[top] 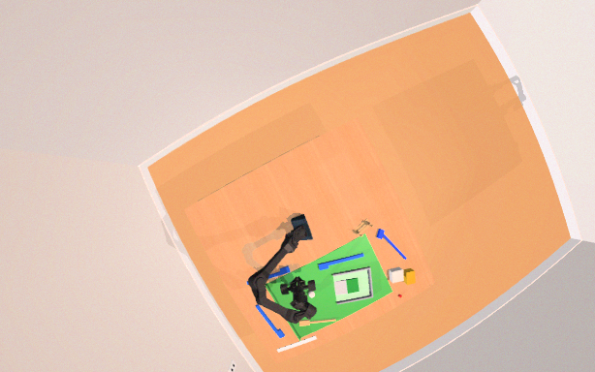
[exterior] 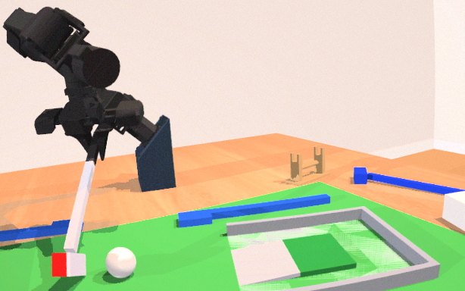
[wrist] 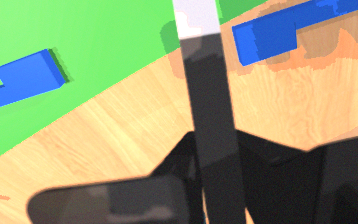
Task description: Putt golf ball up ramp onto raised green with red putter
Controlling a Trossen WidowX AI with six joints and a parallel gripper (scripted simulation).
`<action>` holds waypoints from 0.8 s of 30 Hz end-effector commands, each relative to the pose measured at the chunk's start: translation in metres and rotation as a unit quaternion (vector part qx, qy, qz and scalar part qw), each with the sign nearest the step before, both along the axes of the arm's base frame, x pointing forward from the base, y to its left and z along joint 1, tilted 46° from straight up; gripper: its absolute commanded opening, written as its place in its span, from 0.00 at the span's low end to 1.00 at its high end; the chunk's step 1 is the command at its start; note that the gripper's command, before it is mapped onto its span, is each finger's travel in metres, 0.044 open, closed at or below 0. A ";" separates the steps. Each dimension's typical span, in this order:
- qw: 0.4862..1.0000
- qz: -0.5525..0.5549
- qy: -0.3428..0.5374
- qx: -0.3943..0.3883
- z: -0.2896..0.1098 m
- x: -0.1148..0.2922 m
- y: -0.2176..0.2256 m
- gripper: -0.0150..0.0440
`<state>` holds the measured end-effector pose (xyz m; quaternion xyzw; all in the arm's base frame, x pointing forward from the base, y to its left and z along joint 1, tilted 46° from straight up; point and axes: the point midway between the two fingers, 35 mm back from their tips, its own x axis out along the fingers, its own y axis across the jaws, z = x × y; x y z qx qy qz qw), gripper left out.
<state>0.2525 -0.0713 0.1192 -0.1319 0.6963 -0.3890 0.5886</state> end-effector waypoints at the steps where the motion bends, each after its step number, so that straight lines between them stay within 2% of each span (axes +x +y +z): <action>1: 1.000 0.001 0.000 0.000 0.002 0.000 -0.002 0.25; 7: 1.000 0.005 0.001 -0.004 0.019 -0.007 -0.021 0.25; 15: 1.000 -0.001 -0.001 -0.002 0.015 -0.006 -0.018 0.25; 24: 1.000 0.005 0.000 0.000 -0.070 0.028 0.063 0.25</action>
